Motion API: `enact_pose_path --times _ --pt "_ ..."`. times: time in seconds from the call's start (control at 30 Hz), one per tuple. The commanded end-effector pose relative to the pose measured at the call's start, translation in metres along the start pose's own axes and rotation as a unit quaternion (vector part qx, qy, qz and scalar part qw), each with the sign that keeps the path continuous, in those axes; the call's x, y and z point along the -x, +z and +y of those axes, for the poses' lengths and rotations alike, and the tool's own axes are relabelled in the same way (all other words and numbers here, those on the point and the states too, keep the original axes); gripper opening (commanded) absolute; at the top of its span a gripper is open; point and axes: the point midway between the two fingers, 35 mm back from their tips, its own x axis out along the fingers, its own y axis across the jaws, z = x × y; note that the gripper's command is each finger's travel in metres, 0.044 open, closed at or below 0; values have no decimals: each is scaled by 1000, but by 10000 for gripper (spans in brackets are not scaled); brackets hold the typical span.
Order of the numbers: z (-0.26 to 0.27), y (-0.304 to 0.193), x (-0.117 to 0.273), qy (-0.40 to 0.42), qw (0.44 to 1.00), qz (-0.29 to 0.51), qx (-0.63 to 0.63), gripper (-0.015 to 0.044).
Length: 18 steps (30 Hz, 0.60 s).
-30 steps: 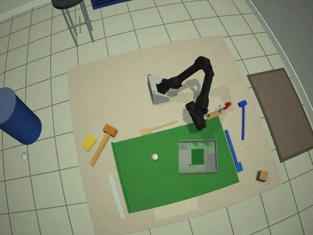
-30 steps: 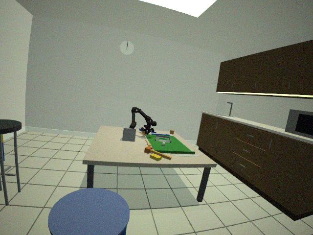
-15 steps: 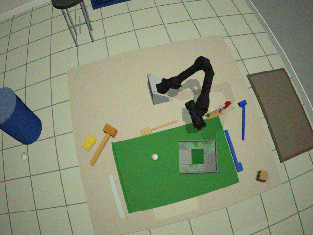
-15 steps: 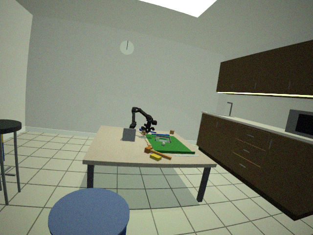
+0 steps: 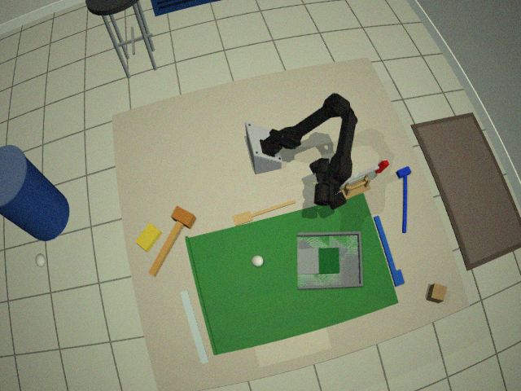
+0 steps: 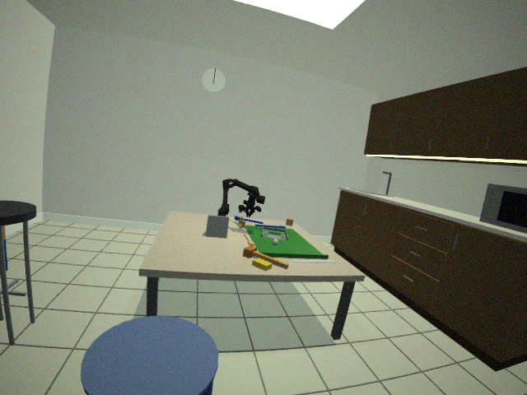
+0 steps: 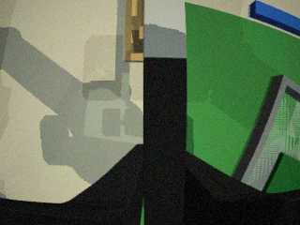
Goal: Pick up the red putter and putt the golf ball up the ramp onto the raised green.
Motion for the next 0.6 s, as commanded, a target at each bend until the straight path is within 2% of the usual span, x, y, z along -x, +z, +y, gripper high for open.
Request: enact_pose_path --times 0.0,0.13,0.57 --pt "0 6 14 0 1000 -4 2 0" --pt "-3 -8 10 -5 999 7 -32 0" --pt "-4 -99 44 -37 949 66 -308 0"
